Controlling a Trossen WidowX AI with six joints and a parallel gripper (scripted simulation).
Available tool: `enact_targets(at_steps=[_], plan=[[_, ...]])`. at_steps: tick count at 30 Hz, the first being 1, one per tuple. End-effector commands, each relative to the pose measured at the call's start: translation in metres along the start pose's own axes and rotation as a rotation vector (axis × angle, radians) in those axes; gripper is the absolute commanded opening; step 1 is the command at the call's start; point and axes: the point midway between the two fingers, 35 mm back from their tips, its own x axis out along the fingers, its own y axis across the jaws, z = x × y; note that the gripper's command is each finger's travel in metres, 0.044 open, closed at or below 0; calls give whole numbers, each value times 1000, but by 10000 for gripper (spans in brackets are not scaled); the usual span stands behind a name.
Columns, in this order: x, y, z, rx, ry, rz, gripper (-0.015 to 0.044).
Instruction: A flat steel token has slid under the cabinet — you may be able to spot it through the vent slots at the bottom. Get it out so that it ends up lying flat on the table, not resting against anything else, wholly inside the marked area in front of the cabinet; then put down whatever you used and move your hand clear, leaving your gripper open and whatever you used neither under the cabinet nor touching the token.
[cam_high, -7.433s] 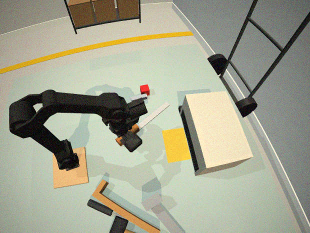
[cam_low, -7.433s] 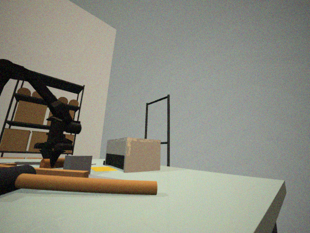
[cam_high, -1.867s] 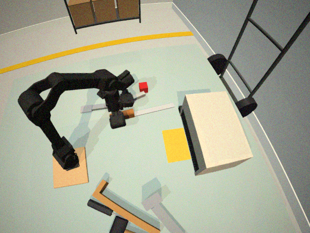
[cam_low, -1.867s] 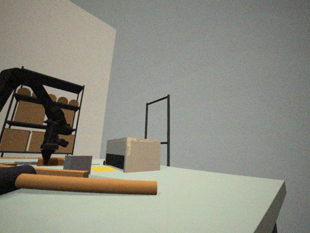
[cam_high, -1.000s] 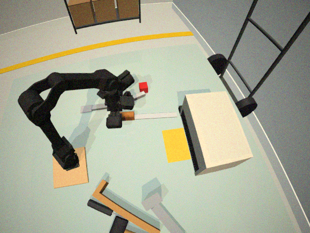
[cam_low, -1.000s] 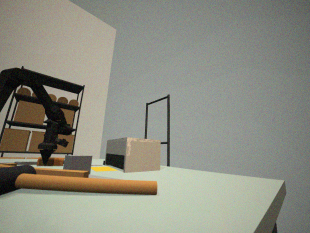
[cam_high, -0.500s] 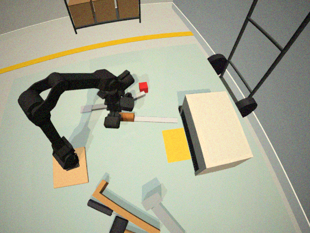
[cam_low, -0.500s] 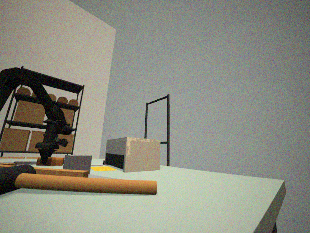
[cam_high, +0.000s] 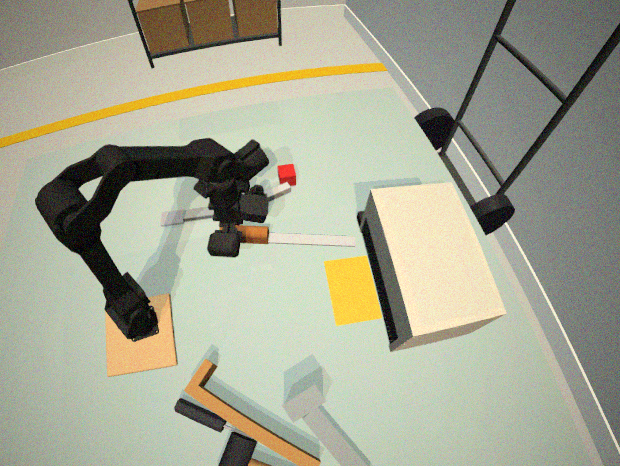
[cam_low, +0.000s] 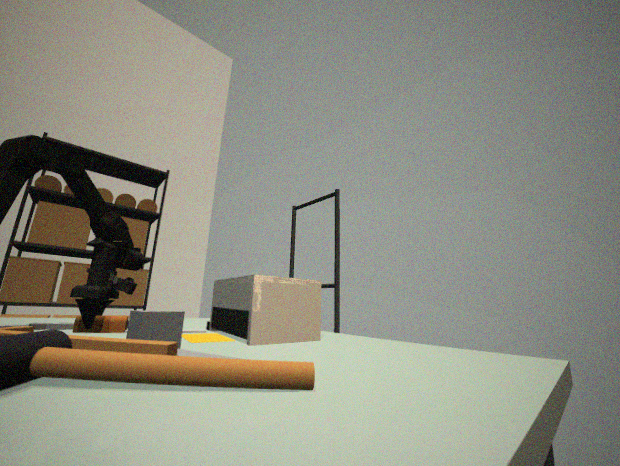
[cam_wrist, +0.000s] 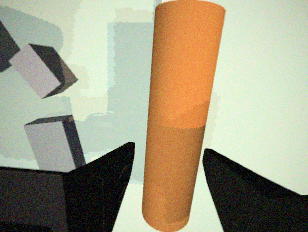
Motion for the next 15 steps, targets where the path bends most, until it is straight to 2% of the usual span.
enact_targets(at_steps=[1, 14, 15], plan=[[0, 0, 0, 0, -5, 3, 270], [4, 0, -1, -2, -4, 3, 270], [2, -1, -1, -2, -2, 3, 244]])
